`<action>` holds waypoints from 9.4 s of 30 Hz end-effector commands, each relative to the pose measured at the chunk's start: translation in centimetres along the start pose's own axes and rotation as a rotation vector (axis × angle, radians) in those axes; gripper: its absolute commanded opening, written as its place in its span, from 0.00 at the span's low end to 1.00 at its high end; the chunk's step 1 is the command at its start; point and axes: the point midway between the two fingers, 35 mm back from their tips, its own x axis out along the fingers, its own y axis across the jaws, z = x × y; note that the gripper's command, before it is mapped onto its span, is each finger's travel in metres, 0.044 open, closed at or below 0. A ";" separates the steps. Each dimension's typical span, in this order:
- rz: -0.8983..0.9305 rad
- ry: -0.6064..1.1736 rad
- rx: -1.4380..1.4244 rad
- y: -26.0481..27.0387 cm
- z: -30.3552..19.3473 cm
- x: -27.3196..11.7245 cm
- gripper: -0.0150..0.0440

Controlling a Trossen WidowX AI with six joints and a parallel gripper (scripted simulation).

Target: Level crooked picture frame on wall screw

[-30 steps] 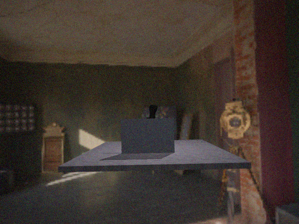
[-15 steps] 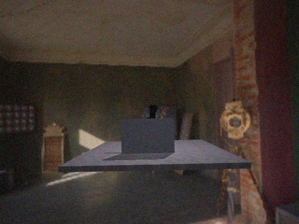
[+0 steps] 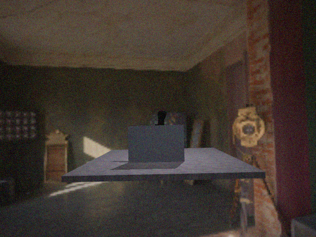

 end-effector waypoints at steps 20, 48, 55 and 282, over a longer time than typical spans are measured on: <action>-0.002 -0.003 0.003 0.1 0.0 0.0 0.25; -0.001 -0.003 0.003 0.9 0.0 0.0 0.25; -0.001 -0.003 0.003 1.0 0.0 0.0 0.25; -0.001 -0.005 0.302 0.1 0.8 0.0 0.25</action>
